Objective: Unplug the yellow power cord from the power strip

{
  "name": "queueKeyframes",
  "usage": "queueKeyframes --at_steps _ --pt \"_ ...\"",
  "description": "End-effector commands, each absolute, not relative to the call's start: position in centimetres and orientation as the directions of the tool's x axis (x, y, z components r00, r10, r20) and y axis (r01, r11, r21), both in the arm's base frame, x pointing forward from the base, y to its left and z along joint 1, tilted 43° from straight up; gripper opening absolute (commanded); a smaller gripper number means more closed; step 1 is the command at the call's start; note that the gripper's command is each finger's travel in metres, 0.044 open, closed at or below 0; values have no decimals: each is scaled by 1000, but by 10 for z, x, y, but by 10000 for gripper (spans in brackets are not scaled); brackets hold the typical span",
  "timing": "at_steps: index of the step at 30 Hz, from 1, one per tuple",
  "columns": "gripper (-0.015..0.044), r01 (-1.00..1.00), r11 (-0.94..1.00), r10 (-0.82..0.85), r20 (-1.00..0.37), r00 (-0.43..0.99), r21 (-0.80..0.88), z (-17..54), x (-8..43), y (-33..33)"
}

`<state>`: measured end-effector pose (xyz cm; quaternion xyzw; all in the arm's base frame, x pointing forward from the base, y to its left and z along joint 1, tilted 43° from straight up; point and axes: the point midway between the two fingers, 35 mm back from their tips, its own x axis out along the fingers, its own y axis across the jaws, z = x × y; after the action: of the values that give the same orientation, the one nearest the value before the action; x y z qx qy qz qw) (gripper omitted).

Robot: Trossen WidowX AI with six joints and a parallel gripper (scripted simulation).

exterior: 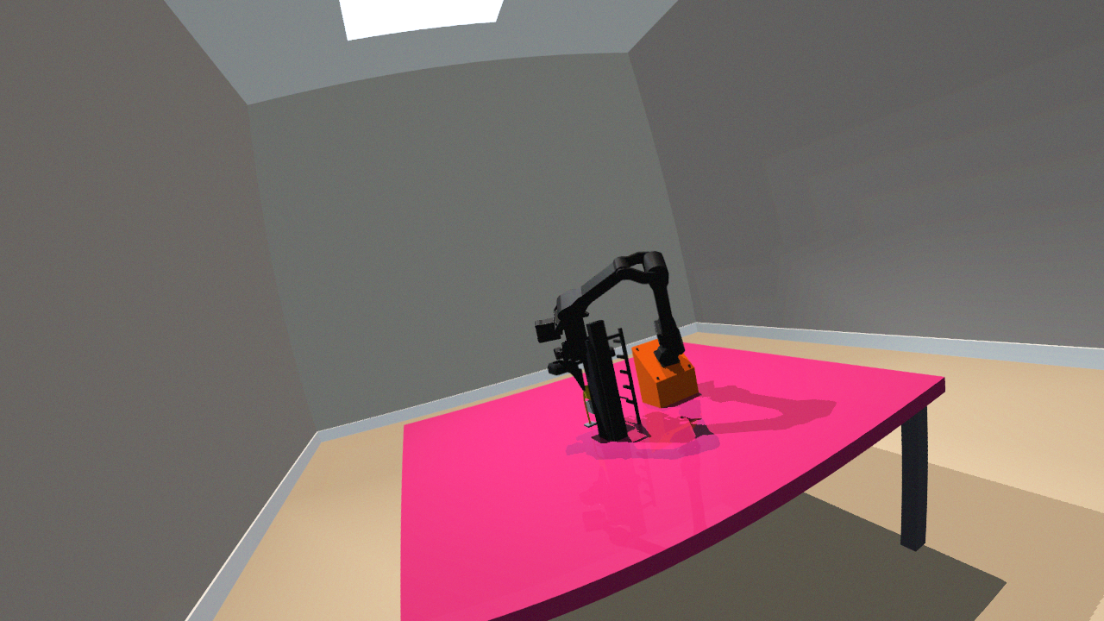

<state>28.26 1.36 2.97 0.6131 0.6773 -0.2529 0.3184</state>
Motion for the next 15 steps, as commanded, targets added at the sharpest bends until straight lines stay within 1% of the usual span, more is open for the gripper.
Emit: queueKeyframes --at_steps 1,6,7,15 --pt "55 991 121 670 -741 -43 52 30 283 14" --pt "21 991 121 670 -741 -43 52 30 283 14" --pt "0 991 121 670 -741 -43 52 30 283 13" --pt "0 991 121 669 -742 -43 51 23 286 6"
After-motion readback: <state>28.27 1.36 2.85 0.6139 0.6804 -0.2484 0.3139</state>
